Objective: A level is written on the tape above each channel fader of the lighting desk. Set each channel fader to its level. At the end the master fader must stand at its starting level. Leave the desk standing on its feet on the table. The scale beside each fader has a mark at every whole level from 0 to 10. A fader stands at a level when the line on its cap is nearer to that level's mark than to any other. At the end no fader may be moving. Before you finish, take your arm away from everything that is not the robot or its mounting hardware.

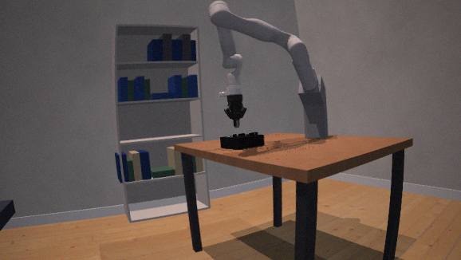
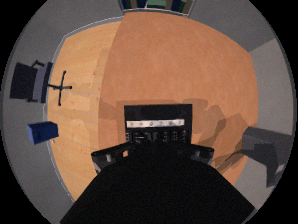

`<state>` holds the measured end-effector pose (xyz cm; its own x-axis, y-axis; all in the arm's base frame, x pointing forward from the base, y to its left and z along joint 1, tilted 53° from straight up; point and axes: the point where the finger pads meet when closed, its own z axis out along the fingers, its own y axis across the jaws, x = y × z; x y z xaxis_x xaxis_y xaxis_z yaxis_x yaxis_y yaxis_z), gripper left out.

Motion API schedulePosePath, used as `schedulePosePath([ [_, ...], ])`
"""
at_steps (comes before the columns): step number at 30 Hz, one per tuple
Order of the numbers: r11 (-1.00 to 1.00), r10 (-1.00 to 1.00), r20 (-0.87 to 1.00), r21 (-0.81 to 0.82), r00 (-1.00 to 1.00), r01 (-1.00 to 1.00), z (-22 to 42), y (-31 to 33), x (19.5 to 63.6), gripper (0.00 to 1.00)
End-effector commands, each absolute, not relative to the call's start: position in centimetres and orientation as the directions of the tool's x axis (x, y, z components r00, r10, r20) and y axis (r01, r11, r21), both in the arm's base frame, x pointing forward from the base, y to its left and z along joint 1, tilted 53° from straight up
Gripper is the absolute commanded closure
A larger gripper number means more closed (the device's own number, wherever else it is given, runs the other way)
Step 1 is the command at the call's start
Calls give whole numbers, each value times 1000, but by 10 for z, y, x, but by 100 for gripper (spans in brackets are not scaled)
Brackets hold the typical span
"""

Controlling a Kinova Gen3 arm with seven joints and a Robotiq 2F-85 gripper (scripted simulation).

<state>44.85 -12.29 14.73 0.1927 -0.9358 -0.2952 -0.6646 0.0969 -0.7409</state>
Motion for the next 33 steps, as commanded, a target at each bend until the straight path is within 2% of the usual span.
schedulePosePath([
  [1, 97, -936, -295, -741, 192, -664, 148, -123, 448, 100],
  [33, 97, -936, -295, -741, 192, -664, 145, -122, 452, 100],
])
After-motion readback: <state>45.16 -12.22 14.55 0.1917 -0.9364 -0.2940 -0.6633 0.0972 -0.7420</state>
